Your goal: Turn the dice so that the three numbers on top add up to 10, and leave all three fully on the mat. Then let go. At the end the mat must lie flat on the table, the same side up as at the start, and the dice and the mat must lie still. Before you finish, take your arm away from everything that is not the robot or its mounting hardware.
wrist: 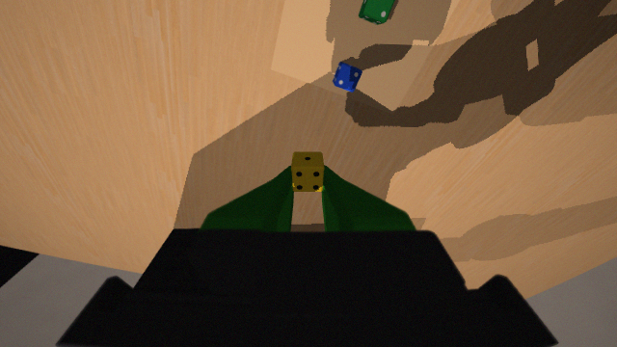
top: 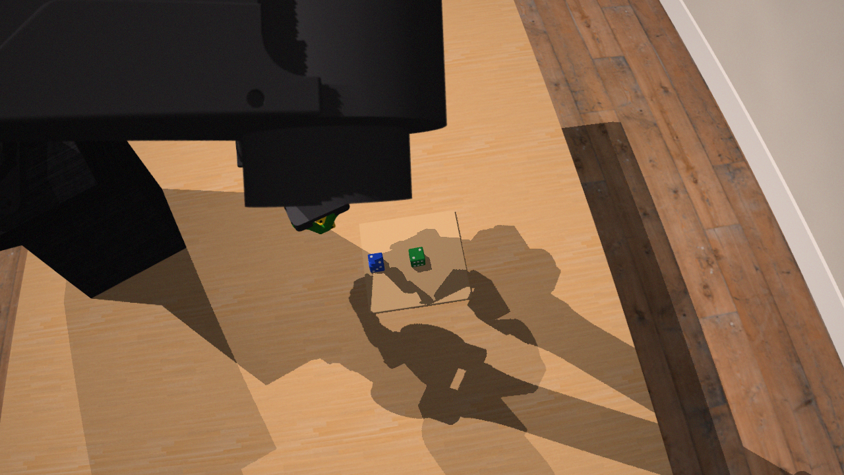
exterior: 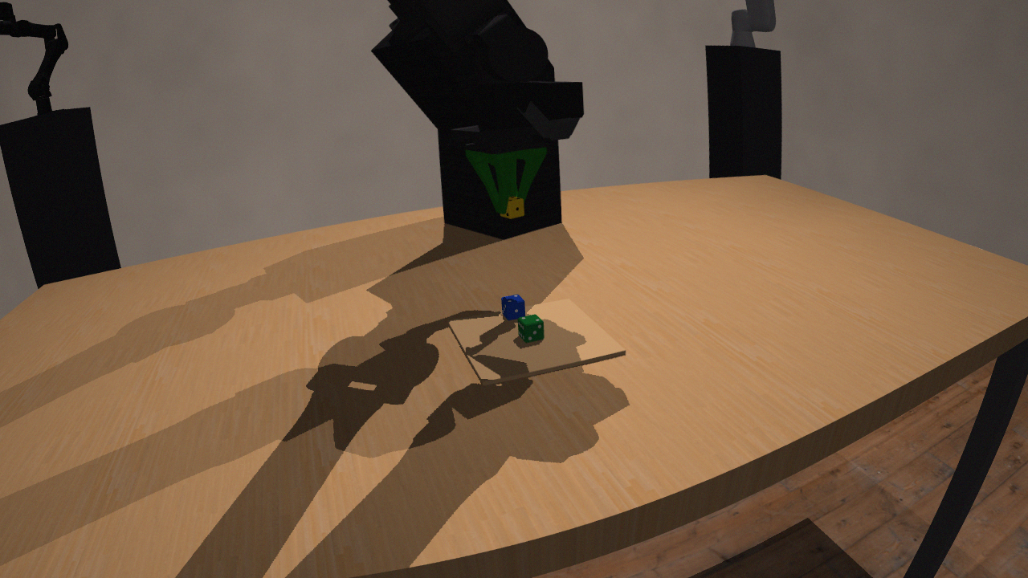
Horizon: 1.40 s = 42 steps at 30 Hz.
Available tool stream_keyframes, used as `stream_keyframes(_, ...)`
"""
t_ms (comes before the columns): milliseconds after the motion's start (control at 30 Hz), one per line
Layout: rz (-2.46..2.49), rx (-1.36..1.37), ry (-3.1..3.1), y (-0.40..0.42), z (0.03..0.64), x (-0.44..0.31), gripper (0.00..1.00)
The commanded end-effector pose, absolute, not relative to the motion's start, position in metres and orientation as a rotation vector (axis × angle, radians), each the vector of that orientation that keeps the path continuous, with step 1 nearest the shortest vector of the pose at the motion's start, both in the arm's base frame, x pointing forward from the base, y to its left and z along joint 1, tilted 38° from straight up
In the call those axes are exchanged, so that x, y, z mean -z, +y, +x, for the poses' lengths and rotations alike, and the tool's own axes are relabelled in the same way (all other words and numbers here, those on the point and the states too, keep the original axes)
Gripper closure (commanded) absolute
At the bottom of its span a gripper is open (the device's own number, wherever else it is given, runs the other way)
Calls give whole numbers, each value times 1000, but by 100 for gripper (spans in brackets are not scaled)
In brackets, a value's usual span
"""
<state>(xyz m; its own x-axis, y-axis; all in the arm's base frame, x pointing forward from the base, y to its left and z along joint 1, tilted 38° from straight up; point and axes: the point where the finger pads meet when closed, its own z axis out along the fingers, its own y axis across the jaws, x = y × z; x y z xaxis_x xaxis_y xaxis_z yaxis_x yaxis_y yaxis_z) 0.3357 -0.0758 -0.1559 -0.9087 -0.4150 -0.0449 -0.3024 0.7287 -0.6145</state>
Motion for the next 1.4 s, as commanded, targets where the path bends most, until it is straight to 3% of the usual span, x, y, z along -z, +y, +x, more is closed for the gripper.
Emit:
stream_keyframes(0, -574, 923, 2745, -70, 331, 150, 85)
stream_keyframes(500, -217, 850, 2717, -73, 357, 142, 85)
stream_keyframes(1367, 898, 585, 2416, -113, 396, 115, 85)
